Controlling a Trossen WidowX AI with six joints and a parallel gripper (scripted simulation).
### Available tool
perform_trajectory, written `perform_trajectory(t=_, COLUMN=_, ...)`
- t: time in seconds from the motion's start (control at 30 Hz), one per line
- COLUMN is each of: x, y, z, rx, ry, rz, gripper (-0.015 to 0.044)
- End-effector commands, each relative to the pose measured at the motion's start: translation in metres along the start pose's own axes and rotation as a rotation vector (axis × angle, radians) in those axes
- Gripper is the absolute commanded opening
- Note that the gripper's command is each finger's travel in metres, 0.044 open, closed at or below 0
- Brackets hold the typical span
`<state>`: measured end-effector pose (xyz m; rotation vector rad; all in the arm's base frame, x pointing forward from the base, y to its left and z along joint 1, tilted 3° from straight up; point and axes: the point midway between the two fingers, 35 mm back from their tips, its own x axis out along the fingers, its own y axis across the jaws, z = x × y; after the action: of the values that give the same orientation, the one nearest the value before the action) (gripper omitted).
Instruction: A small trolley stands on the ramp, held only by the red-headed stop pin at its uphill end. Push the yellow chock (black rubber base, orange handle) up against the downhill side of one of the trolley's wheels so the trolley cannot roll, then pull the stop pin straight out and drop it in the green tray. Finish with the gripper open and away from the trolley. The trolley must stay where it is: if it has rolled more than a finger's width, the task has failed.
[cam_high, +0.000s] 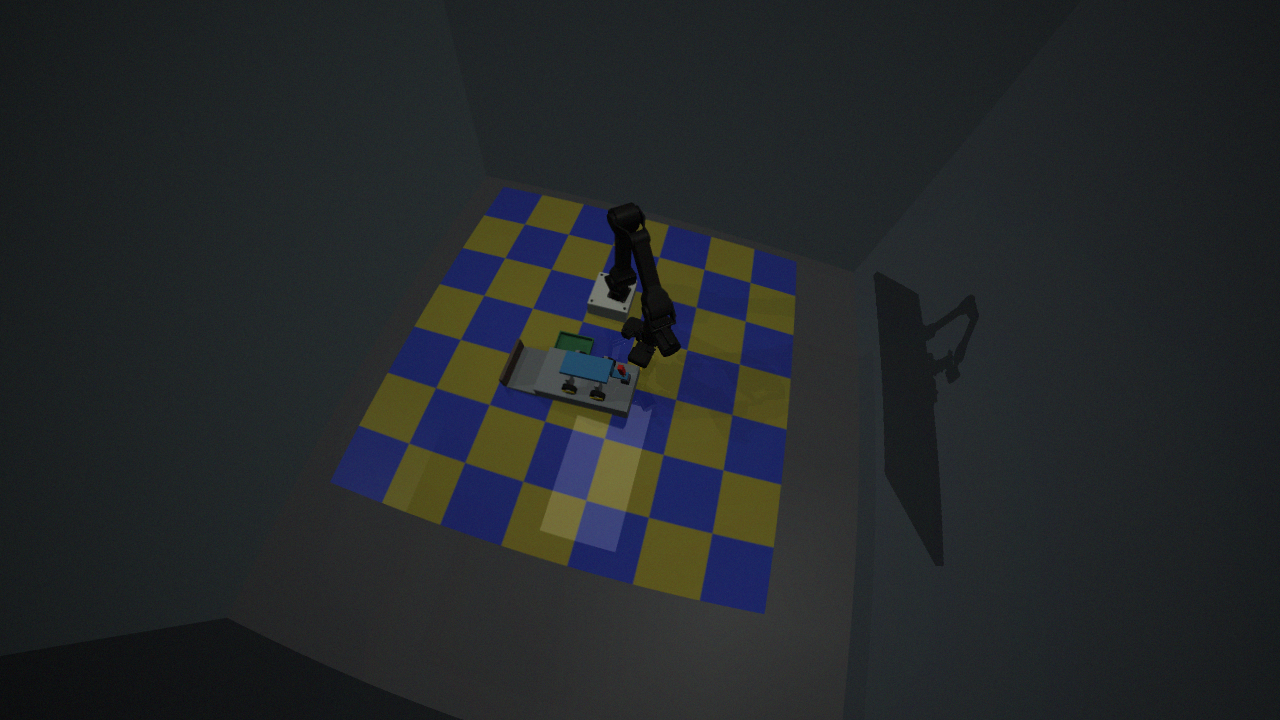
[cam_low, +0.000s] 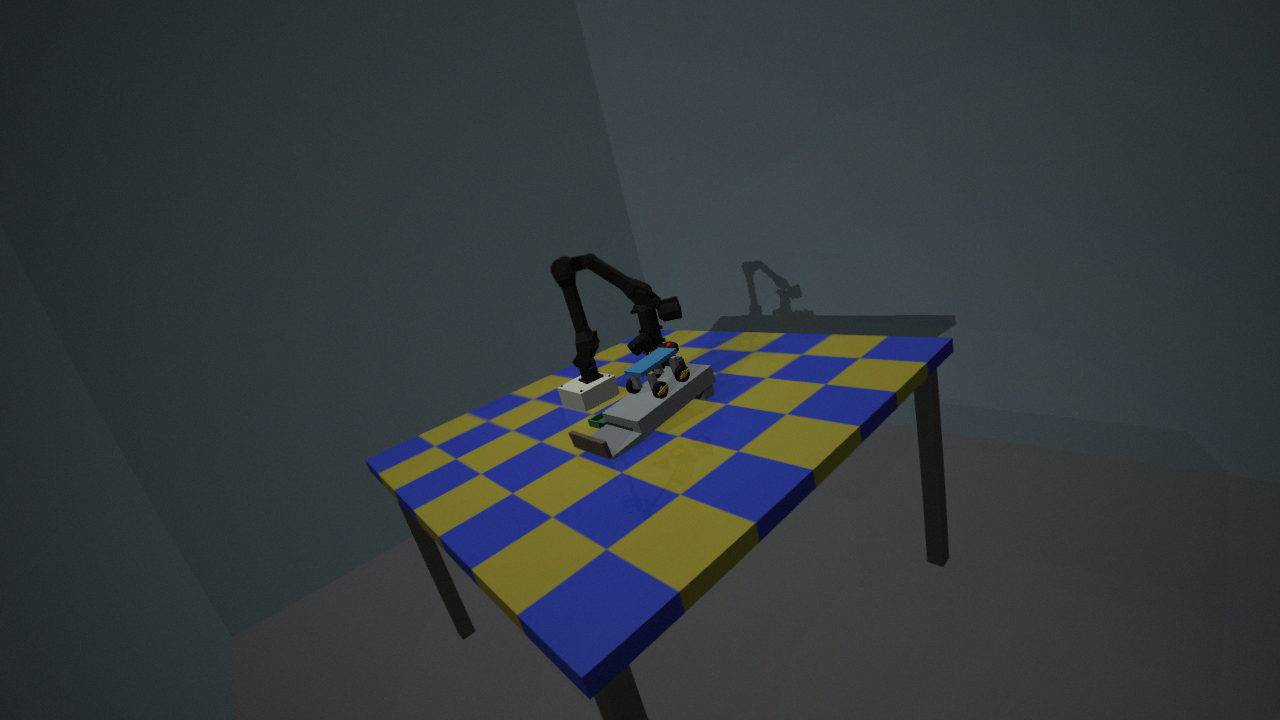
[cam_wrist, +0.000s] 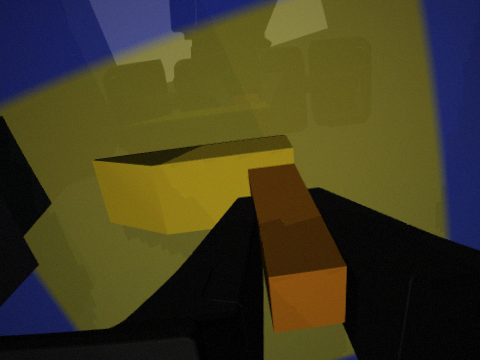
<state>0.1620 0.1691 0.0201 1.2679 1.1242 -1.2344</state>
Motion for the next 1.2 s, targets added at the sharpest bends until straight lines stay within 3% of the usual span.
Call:
perform_trajectory(t=0.0, x=-0.015, y=0.000, z=0.000, rx=0.000, ry=0.006, rz=0.002, gripper=0.0000)
perform_trajectory(t=1.17, x=-0.127, y=0.001, z=-0.002, rx=0.000, ry=0.007, rz=0.002, gripper=0.0000)
